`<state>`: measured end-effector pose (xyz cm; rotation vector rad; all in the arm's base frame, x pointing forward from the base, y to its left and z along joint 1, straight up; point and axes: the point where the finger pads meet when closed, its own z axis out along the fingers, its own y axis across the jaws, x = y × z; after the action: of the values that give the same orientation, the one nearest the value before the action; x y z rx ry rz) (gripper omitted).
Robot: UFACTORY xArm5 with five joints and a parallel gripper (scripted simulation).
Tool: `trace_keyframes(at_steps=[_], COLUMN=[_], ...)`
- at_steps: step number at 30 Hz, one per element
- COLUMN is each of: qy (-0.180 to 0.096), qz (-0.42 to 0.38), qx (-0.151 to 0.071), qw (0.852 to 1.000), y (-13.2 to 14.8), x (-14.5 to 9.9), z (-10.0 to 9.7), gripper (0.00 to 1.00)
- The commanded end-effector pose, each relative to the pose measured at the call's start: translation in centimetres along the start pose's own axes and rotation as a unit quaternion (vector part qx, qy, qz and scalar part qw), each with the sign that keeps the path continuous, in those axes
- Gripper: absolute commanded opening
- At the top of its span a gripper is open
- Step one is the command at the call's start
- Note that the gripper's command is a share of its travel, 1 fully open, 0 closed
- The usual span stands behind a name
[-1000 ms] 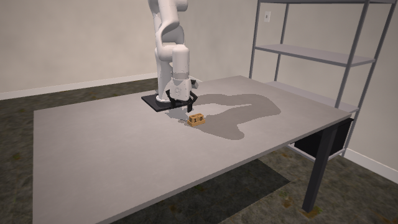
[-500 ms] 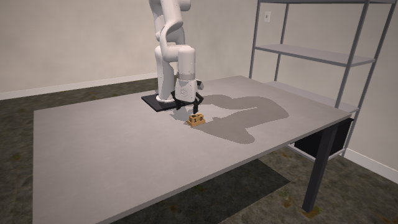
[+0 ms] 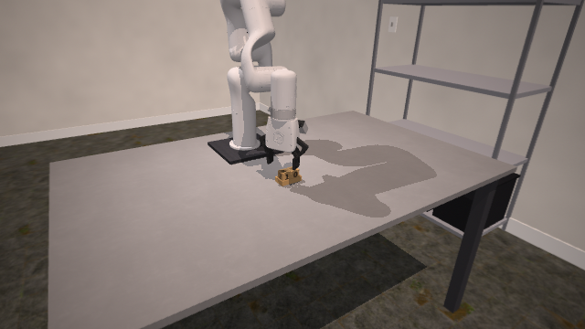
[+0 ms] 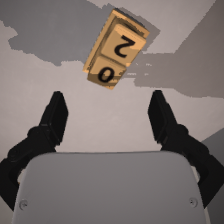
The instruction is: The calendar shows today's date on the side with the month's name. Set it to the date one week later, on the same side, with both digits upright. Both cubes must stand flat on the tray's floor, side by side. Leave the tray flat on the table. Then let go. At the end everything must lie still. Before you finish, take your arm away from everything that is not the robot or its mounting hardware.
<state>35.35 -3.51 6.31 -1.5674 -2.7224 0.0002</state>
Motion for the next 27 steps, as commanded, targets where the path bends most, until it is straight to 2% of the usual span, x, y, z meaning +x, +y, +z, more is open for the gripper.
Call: trace_keyframes(at_steps=[1,11,27], qy=[0.000,0.000,0.000], qz=[0.000,0.000,0.000], qx=[-0.001,-0.001,-0.001], qw=[1.000,1.000,1.000], y=[0.9,3.5,3.6], x=[-0.2,-0.7,-0.7], z=[-0.1,-0.2,-0.2], gripper=[1.00,1.00,1.00])
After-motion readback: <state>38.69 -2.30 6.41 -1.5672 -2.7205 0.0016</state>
